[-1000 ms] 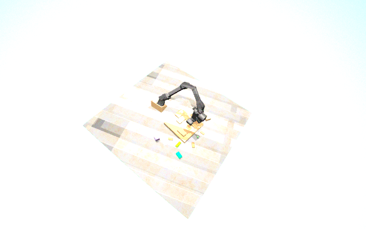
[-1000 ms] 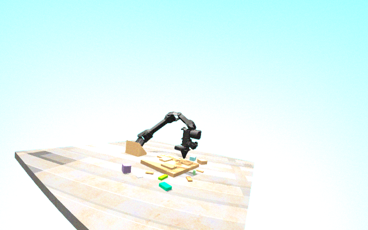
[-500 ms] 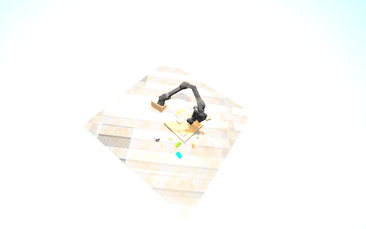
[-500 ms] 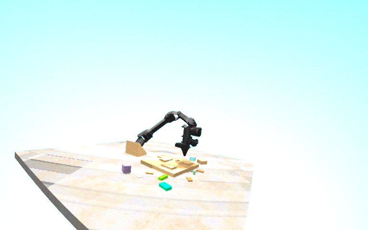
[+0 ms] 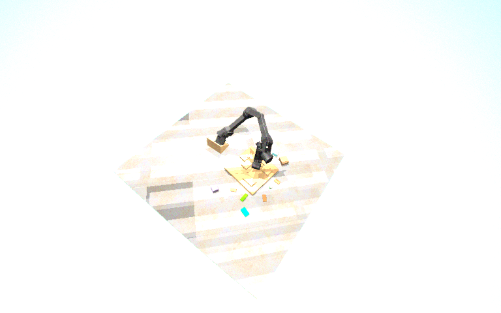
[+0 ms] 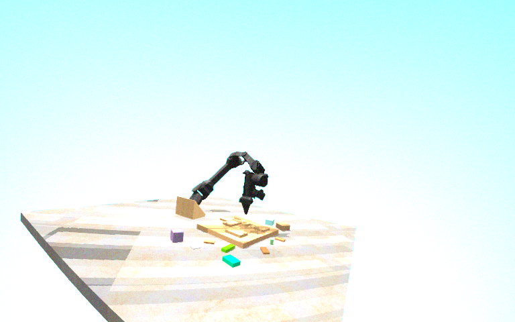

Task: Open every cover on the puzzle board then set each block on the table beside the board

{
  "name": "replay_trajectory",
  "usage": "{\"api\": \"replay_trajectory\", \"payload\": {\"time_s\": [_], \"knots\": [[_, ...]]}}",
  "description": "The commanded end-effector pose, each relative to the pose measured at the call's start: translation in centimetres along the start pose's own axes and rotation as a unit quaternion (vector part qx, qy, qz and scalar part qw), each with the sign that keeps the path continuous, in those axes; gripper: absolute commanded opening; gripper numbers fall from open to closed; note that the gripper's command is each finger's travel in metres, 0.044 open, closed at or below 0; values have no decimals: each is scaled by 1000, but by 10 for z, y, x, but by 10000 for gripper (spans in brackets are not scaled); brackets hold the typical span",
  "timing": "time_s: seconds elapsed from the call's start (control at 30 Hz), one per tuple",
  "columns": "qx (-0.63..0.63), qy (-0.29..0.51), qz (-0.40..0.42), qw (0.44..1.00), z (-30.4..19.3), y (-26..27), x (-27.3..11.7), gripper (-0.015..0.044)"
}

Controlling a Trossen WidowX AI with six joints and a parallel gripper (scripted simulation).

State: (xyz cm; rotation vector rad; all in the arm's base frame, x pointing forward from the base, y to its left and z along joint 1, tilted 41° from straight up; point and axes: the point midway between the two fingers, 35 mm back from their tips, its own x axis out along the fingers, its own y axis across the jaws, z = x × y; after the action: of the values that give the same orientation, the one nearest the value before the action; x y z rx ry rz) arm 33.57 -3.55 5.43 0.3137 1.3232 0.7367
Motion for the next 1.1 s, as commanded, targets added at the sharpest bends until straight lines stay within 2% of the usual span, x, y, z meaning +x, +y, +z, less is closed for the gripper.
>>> {"api": "replay_trajectory", "payload": {"time_s": [0.0, 0.27, 0.57, 1.07], "knots": [[-113, 3, -3, 994, -29, 1, -3, 0], [-294, 4, -1, 956, -76, 6, -4, 0], [-482, 2, 5, 876, -126, 18, 2, 0], [-495, 1, 5, 869, -129, 20, 3, 0]]}}
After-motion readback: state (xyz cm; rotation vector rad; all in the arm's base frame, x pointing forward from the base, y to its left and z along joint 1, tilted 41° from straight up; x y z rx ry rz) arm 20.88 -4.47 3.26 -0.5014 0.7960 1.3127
